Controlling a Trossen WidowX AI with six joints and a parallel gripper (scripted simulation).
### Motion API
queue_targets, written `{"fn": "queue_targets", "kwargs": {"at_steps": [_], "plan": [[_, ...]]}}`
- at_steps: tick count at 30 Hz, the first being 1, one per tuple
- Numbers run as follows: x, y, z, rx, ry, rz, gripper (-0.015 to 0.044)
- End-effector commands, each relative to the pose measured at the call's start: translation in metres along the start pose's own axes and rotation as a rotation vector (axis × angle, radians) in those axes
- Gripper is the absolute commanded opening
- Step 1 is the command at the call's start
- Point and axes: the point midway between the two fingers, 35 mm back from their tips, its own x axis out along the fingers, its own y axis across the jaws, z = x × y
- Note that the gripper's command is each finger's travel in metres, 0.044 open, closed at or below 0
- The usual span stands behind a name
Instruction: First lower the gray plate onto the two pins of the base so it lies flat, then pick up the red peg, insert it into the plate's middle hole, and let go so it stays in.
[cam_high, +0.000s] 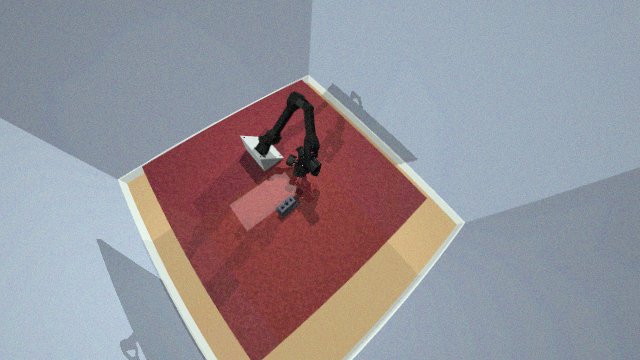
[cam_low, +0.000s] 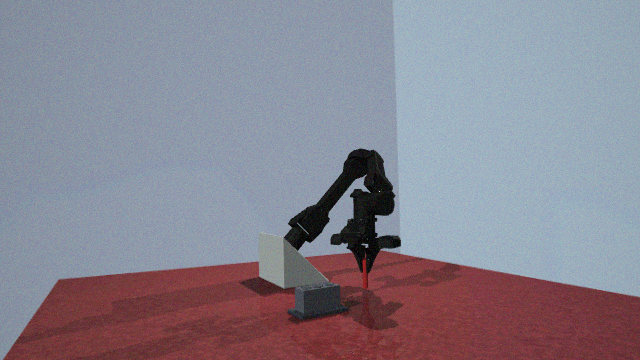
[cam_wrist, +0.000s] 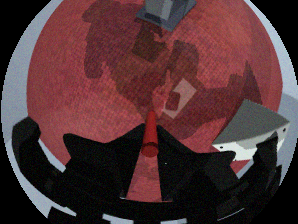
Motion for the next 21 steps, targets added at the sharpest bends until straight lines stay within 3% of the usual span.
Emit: {"fn": "queue_targets", "kwargs": {"at_steps": [1,19,21], "plan": [[-0.015,0.004,0.003,-0.008,-0.010,0.005,0.0000],[-0.071,0.004,0.006,-0.007,-0.010,0.003,0.0000],[-0.058,0.003,0.007,-0.001,-0.006,0.000,0.0000]]}}
